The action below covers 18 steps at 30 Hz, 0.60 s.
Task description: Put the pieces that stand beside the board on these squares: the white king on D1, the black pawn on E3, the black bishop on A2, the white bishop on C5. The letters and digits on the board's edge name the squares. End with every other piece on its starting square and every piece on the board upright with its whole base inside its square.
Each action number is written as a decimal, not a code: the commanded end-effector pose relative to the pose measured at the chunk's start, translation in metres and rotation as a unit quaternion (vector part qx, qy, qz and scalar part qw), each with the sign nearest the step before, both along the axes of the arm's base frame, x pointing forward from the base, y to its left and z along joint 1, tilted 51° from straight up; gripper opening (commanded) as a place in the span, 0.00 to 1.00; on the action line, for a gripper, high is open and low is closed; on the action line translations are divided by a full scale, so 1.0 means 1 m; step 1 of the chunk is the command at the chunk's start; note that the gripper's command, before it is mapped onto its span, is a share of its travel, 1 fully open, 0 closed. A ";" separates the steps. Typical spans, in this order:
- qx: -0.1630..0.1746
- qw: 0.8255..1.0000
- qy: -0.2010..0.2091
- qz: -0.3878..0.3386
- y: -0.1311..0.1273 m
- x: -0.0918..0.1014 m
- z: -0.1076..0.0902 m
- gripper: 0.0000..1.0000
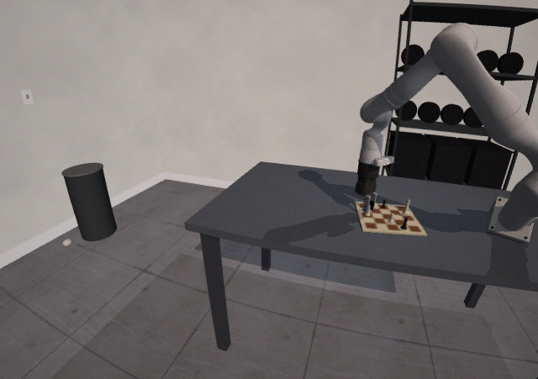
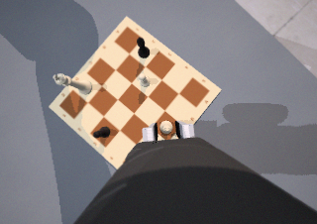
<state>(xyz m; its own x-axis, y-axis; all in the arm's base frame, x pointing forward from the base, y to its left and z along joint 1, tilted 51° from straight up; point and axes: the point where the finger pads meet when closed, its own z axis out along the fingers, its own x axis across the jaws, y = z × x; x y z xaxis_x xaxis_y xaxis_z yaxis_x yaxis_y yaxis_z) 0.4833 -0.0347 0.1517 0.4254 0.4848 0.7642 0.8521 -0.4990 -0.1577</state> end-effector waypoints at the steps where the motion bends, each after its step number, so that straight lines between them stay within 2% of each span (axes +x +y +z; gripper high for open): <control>1: -0.002 1.000 -0.005 0.002 0.001 0.001 0.000 0.73; 13: -0.002 1.000 -0.005 0.002 0.001 0.001 0.000 0.73; 18: -0.001 1.000 -0.005 0.002 -0.007 -0.002 0.007 0.73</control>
